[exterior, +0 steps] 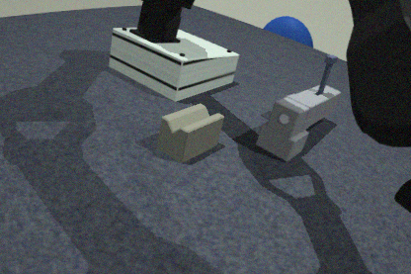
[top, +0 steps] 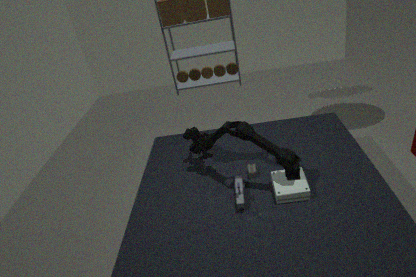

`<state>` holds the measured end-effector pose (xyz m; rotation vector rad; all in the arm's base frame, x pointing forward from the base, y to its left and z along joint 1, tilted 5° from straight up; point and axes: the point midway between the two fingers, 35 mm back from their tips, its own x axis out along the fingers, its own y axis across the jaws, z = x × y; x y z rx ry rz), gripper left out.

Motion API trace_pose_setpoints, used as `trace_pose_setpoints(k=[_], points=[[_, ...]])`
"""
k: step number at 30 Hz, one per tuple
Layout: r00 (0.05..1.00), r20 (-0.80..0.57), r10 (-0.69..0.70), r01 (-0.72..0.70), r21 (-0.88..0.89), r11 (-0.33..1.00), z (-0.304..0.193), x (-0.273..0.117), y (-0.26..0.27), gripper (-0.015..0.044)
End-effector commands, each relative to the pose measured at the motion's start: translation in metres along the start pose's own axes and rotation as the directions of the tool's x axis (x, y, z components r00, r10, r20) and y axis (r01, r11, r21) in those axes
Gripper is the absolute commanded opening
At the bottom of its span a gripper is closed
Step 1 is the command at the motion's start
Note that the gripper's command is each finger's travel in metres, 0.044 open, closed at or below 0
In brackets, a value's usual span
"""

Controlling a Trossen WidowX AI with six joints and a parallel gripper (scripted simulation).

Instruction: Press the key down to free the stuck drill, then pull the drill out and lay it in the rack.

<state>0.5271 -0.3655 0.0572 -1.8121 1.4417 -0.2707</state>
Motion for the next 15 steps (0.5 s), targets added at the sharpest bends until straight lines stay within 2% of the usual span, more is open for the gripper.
trace_pose_setpoints(k=[1, 9, 15], points=[[1.0, 0.0, 0.0, 0.0, 0.0, 1.0, 0.0, 0.0, 0.0, 0.0374], [1.0, 0.008, -0.001, 0.001, 0.007, 1.0, 0.001, -0.002, -0.001, 0.0164], [0.966, 0.259, 0.002, -0.06, 0.215, 0.975, 0.043, -0.078, -0.029, 0.0006]])
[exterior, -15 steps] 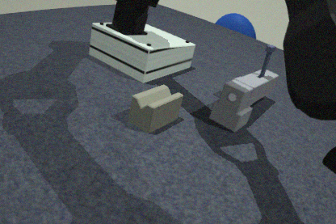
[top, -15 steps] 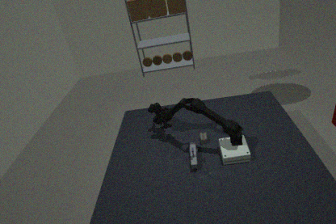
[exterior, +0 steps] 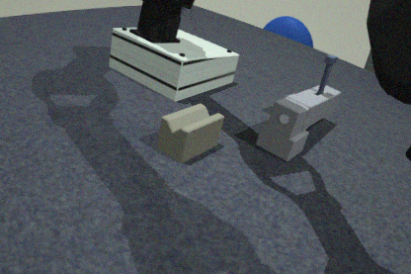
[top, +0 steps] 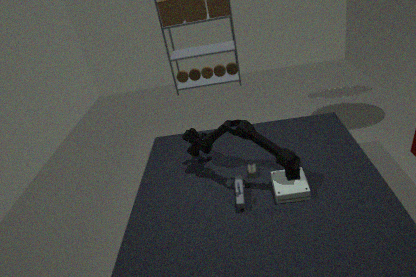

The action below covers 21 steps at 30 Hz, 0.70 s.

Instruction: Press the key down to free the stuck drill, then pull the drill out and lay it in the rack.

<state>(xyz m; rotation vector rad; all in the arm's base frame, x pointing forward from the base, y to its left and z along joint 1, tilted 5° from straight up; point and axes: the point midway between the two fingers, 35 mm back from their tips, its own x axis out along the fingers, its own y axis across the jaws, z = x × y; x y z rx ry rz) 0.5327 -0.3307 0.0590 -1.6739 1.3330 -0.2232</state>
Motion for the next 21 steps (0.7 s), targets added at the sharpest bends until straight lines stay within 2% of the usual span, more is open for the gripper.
trace_pose_setpoints(k=[1, 10, 16, 21], points=[[0.984, 0.176, 0.008, -0.031, 0.128, 0.991, 0.042, -0.058, -0.018, 0.0], [0.849, 0.498, 0.177, -0.38, 0.343, 0.859, 0.093, -0.196, -0.001, 0.0], [0.731, 0.609, 0.307, -0.607, 0.376, 0.7, 0.1, -0.274, 0.026, 0.0], [0.615, 0.659, 0.432, -0.769, 0.38, 0.514, 0.092, -0.341, 0.058, 0.0]])
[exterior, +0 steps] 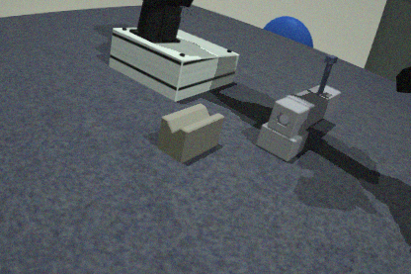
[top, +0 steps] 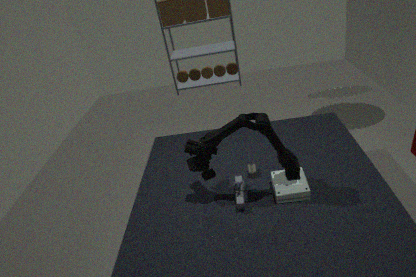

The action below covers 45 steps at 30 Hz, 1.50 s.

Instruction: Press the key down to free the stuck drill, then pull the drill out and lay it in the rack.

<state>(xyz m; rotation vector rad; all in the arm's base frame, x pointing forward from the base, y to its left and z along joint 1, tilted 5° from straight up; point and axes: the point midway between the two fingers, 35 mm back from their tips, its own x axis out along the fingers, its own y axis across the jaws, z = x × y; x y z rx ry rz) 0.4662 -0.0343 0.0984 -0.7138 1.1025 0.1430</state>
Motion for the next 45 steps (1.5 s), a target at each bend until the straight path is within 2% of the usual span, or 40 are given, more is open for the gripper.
trace_pose_setpoints(k=[1, 7, 12, 45], points=[[0.982, -0.029, 0.184, -0.176, 0.179, 0.968, -0.012, -0.041, 0.062, 0.0], [0.921, -0.096, 0.378, -0.311, 0.403, 0.861, -0.04, -0.096, 0.129, 0.0], [0.851, -0.169, 0.498, -0.33, 0.565, 0.756, -0.071, -0.137, 0.172, 0.0], [0.848, -0.172, 0.502, -0.329, 0.571, 0.752, -0.075, -0.122, 0.181, 0.0]])
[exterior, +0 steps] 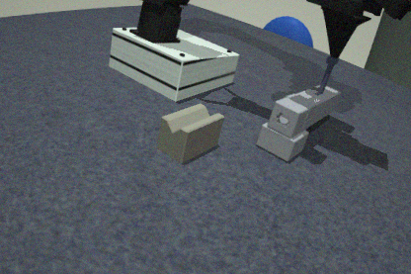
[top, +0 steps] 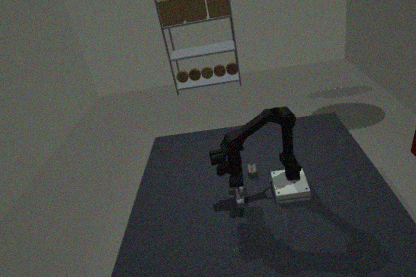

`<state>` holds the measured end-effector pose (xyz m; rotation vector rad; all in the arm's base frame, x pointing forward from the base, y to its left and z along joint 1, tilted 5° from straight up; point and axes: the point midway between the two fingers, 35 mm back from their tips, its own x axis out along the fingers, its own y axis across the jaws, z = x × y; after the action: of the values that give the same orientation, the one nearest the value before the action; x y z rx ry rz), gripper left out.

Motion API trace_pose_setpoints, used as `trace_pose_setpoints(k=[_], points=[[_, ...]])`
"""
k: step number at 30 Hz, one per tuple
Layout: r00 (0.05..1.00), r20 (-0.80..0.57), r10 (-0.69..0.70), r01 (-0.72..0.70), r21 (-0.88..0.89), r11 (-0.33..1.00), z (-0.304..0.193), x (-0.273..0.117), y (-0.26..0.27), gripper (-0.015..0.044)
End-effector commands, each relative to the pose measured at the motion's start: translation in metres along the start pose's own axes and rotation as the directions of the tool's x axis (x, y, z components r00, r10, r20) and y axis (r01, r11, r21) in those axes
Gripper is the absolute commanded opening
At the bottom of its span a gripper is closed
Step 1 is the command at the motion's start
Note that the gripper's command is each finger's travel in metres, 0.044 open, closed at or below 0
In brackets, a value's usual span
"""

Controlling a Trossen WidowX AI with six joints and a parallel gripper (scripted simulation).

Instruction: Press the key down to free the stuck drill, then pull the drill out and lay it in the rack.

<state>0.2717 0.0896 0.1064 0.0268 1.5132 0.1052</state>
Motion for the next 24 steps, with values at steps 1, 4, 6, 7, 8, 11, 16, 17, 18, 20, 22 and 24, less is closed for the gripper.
trace_pose_setpoints(k=[1, 4, 6, 7, 8, 11, 16, 17, 18, 20, 22, 24], points=[[1.0, -0.013, 0.001, -0.001, 0.001, 1.0, -0.0004, 0.0056, -0.0003, 0.0], [1.0, -0.012, 0.001, -0.001, 0.001, 1.0, 0.0003, 0.0069, -0.0005, 0.0], [1.0, -0.012, 0.001, -0.001, 0.001, 1.0, 0.0004, 0.0077, -0.0005, 0.0], [1.0, -0.012, 0.001, -0.001, 0.001, 1.0, 0.0005, 0.008, -0.0005, 0.0], [1.0, -0.012, 0.001, -0.001, 0.001, 1.0, 0.0004, 0.0084, -0.0005, 0.0], [1.0, -0.013, 0.001, -0.001, 0.001, 1.0, -0.0002, 0.0093, -0.0006, 0.0], [1.0, -0.013, 0.001, -0.001, 0.001, 1.0, -0.0018, 0.0111, -0.0006, 0.0], [1.0, -0.013, 0.001, -0.001, 0.001, 1.0, -0.0021, 0.0113, -0.0006, 0.0], [1.0, -0.013, 0.001, -0.001, 0.001, 1.0, -0.0023, 0.0116, -0.0006, 0.0], [1.0, -0.013, 0.001, -0.001, 0.001, 1.0, -0.0029, 0.0122, -0.0006, 0.0], [1.0, -0.013, 0.001, -0.001, 0.001, 1.0, -0.0035, 0.0127, -0.0006, 0.0], [1.0, -0.013, 0.001, -0.001, 0.001, 1.0, -0.0041, 0.0135, -0.0006, 0.0]])
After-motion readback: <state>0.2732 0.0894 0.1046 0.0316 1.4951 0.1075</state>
